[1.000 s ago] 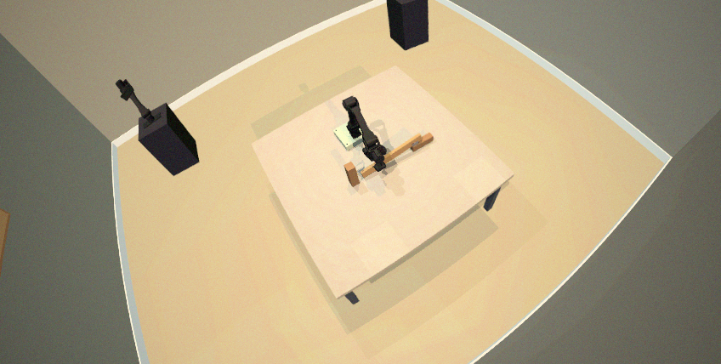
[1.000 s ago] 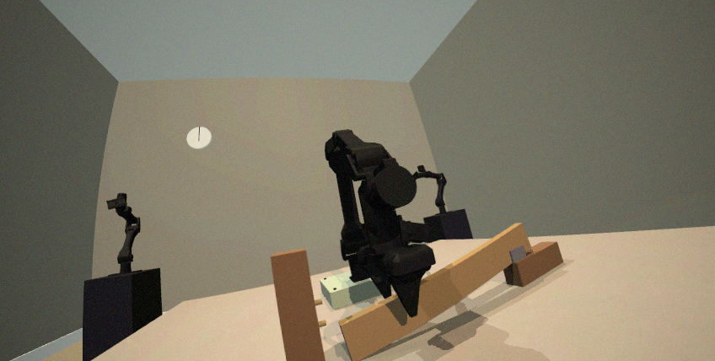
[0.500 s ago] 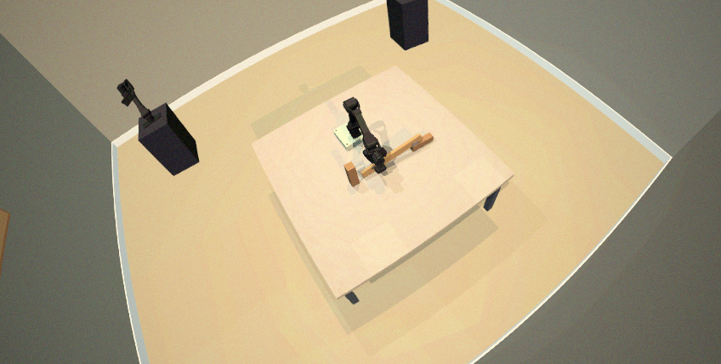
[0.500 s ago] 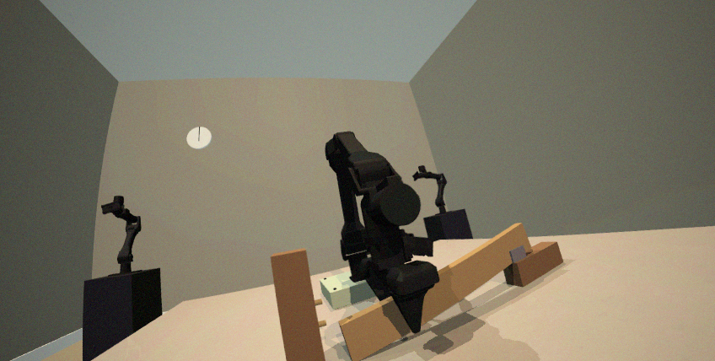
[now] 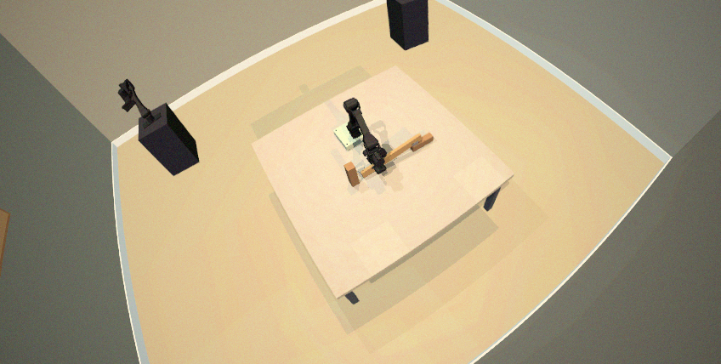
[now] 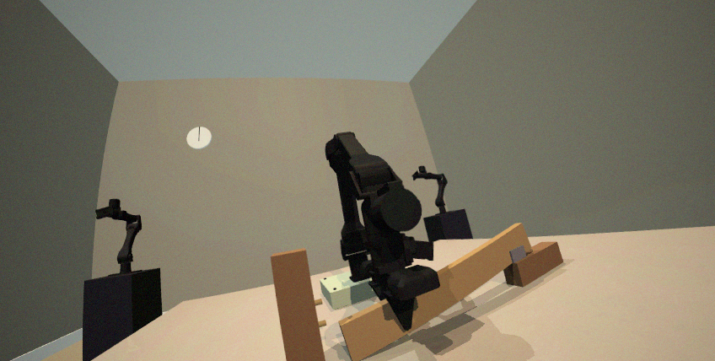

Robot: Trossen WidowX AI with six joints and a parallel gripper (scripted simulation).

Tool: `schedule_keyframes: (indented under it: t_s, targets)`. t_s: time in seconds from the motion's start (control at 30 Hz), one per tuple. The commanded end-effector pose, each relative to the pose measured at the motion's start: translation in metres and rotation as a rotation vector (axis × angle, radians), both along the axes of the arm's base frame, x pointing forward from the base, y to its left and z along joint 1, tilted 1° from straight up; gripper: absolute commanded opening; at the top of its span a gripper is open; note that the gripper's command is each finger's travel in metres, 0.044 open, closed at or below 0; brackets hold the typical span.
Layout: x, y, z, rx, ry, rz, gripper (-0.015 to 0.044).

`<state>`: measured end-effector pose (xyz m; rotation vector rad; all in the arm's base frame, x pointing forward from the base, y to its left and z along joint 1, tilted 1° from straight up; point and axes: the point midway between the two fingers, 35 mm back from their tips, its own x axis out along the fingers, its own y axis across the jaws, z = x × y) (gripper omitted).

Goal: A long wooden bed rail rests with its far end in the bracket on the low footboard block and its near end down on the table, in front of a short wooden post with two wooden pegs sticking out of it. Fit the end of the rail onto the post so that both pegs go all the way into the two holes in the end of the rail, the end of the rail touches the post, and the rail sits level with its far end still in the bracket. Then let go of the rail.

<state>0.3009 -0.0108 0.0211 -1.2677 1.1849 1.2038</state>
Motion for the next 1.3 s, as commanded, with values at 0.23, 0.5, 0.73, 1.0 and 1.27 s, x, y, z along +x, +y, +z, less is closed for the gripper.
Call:
schedule_keyframes:
  t_s: [0.23,0.5,0.73,1.0,1.27]
  targets:
    - [-0.001,0.0,-0.001,-0.002,0.003,0.007,0.0]
    - [-0.001,0.0,-0.001,-0.002,0.003,0.007,0.0]
    - [-0.001,0.0,0.001,-0.002,0.003,0.007,0.0]
    - [-0.001,0.0,0.005,-0.002,0.003,0.007,0.0]
    - [0.0,0.0,0.009,-0.002,0.003,0.007,0.0]
